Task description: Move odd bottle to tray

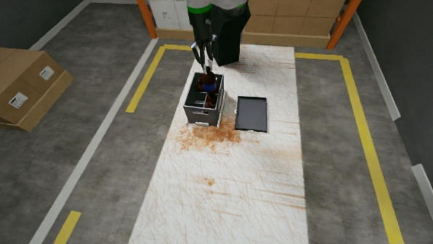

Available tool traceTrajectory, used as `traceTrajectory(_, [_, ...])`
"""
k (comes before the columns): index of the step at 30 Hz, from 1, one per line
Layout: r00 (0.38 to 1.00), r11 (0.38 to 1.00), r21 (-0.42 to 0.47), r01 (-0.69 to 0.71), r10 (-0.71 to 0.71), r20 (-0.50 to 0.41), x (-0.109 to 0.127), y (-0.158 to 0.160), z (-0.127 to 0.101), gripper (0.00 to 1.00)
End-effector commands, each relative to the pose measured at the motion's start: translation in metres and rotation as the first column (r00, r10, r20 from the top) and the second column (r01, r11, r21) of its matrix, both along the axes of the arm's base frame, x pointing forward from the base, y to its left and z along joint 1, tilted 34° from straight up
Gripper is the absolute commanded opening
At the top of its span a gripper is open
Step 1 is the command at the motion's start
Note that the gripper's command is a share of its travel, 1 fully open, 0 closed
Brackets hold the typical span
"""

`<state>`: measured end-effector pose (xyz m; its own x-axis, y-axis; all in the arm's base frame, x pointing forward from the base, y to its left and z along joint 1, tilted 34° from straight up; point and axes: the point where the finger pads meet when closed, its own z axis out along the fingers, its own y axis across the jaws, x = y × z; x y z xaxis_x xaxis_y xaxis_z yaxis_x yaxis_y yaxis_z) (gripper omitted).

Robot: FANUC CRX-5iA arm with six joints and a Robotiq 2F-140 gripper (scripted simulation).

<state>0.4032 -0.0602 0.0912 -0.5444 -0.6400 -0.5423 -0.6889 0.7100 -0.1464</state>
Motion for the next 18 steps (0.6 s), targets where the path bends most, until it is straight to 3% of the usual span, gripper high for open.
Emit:
traceTrajectory(1, [1.0, 1.0, -0.001, 0.001, -0.001, 0.001, 0.0, 0.003, 0.002, 0.1])
traceTrajectory(18, [1.0, 1.0, -0.001, 0.001, -0.001, 0.001, -0.002, 0.031, 0.011, 0.1])
